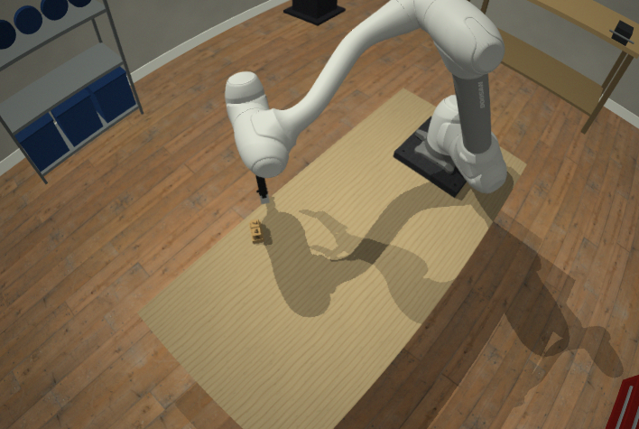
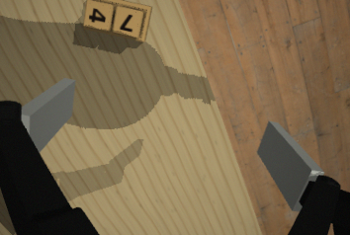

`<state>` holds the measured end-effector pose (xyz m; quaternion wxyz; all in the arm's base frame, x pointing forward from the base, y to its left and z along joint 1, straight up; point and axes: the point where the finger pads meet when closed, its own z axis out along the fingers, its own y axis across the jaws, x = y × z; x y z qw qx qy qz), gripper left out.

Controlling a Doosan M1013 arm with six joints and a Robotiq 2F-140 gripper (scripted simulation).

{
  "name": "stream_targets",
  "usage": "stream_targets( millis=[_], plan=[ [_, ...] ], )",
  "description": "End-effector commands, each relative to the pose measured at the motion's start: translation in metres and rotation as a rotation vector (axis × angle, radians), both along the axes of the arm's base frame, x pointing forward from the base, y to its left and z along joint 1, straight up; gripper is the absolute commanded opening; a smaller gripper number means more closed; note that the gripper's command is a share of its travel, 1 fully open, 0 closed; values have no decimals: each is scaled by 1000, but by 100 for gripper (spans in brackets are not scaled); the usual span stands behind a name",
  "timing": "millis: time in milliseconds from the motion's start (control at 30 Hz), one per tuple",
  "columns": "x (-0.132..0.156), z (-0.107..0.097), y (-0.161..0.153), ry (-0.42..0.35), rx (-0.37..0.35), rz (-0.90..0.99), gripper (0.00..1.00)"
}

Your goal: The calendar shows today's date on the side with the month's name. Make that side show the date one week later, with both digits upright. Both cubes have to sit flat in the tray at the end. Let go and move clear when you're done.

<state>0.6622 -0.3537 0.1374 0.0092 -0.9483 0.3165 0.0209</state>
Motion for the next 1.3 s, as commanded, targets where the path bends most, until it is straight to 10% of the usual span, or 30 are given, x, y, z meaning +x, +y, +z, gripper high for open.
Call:
stream_targets(
  millis=[0, 733, 1267],
  plan=[
    [36, -5, 7, -11, -22, -2, 100],
    [70, -11, 23, -28, -33, 14, 100],
    [71, -22, 22, -35, -20, 575, 100]
  ],
)
